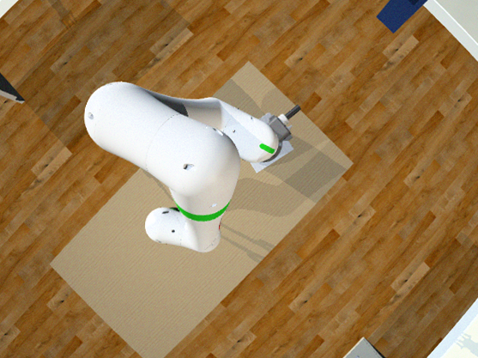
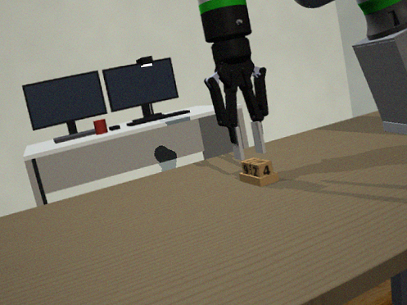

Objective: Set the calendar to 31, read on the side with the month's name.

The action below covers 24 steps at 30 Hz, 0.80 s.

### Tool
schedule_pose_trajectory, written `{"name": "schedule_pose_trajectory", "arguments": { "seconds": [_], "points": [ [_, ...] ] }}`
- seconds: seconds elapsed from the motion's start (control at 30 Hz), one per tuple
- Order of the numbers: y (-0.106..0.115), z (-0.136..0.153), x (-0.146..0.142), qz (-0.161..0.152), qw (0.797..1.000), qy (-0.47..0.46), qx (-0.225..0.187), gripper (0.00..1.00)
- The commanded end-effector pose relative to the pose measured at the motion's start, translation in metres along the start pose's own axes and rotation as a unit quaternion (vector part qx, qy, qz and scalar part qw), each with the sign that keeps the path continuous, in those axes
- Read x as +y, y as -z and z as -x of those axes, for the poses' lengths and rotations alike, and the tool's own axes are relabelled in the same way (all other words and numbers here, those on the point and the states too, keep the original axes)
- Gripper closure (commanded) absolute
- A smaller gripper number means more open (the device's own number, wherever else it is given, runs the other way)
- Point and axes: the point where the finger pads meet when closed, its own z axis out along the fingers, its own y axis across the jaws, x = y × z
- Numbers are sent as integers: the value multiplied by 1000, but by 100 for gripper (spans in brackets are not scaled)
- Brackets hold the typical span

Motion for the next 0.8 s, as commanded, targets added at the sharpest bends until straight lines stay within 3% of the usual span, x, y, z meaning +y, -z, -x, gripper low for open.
{"name": "schedule_pose_trajectory", "arguments": {
  "seconds": [0.0, 0.77],
  "points": [
    [0, 0, 0, 0, 1000, 0, 0, 71],
    [-22, 0, 0, 0, 1000, 0, 0, 71]
  ]
}}
